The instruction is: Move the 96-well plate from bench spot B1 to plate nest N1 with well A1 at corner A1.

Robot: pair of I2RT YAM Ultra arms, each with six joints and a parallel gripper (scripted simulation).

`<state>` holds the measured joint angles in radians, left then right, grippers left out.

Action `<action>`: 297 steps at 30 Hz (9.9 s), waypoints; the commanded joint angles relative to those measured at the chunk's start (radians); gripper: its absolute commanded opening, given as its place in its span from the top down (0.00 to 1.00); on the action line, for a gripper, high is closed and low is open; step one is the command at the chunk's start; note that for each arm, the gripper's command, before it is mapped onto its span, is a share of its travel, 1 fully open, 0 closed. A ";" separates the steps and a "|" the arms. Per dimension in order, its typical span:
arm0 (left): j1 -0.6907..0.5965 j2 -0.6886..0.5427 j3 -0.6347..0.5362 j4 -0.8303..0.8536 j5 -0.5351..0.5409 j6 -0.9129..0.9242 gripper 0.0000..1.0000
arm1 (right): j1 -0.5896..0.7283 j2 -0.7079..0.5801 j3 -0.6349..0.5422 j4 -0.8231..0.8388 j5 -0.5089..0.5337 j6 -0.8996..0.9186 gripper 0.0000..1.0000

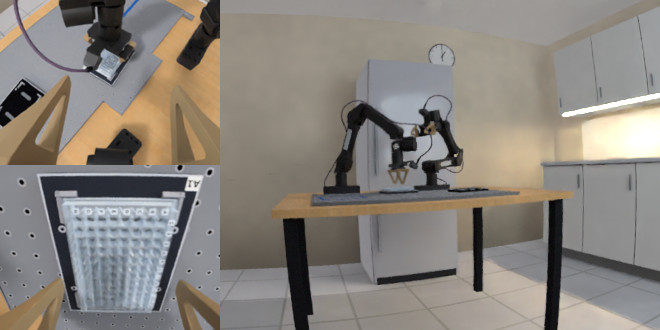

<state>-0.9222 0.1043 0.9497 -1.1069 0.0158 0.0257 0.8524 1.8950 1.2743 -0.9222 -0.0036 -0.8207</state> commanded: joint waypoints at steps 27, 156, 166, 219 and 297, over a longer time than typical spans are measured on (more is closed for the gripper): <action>-0.001 -0.003 0.031 0.011 -0.002 -0.002 0.00 | -0.034 -0.103 0.234 -0.267 -0.006 0.024 0.00; 0.067 1.707 0.401 0.003 -0.023 0.554 0.00 | 0.049 -1.489 0.029 -0.556 0.088 0.842 0.00; 0.067 1.698 0.403 0.012 -0.016 0.552 0.00 | 0.050 -1.490 0.031 -0.558 0.081 0.843 0.00; 0.069 1.803 0.311 0.198 -0.016 0.543 0.04 | 0.044 -1.480 0.021 -0.546 0.074 0.836 0.00; 1.124 1.760 0.433 0.020 -0.023 1.583 0.21 | 0.156 -0.659 -0.663 1.215 0.024 0.804 0.00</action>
<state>0.2039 1.8763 1.3300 -1.0531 -0.0246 1.5990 0.9974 1.2259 0.6132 0.2554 0.0277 -0.0093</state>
